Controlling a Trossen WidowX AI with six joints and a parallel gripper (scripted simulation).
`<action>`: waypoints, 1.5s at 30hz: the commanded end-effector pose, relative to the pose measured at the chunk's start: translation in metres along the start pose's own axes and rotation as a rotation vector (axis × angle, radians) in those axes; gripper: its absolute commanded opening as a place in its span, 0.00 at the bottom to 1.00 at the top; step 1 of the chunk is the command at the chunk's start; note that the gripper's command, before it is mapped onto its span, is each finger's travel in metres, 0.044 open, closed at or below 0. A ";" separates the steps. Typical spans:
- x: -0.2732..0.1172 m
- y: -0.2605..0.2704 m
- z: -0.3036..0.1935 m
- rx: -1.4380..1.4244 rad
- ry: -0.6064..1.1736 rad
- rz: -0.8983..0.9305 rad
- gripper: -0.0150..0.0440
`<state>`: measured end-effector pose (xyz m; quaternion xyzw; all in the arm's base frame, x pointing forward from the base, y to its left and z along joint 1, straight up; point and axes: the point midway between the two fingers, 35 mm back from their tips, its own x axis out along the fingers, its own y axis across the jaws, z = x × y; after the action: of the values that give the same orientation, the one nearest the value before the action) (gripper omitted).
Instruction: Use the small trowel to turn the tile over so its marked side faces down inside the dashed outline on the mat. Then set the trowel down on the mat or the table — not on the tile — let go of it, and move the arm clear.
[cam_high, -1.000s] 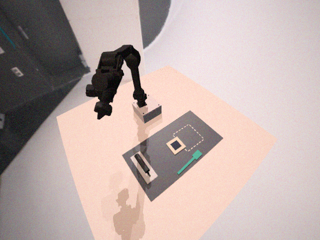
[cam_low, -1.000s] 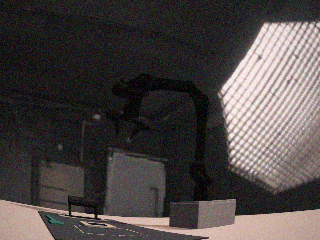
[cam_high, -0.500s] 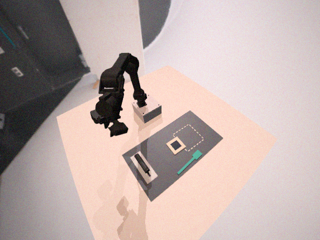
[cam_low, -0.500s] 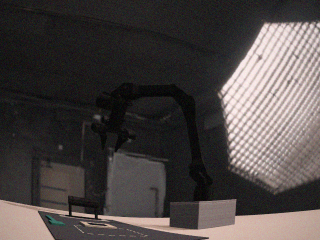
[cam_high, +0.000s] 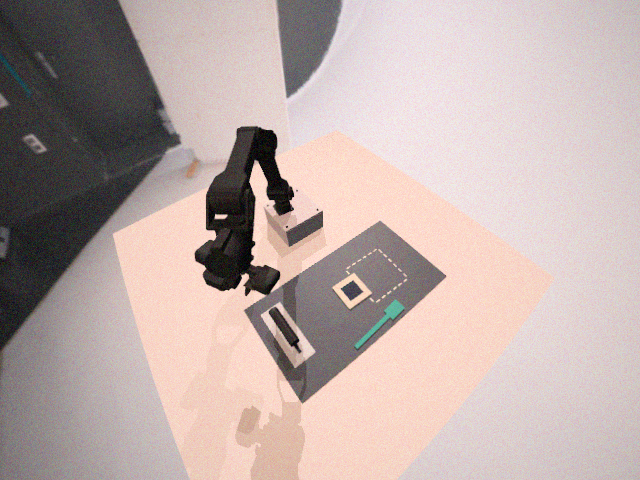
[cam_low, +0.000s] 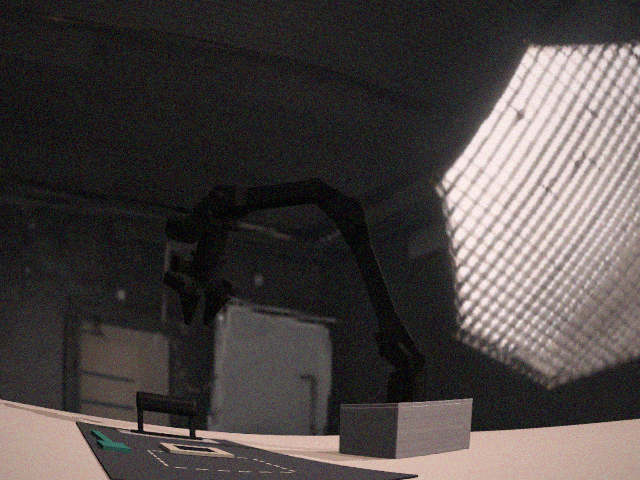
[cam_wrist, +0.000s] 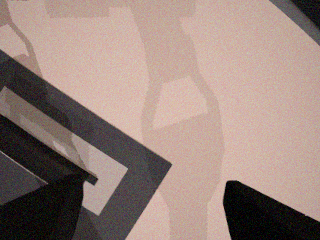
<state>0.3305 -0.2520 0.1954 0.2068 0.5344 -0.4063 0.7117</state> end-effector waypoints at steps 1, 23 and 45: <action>0.015 0.015 0.000 -0.132 0.034 0.030 0.71; 0.096 0.087 -0.022 -0.819 0.189 0.236 0.71; 0.131 0.108 -0.036 -1.011 0.212 0.310 0.71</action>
<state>0.4097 -0.2108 0.0544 -0.0464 0.6931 0.0295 0.7188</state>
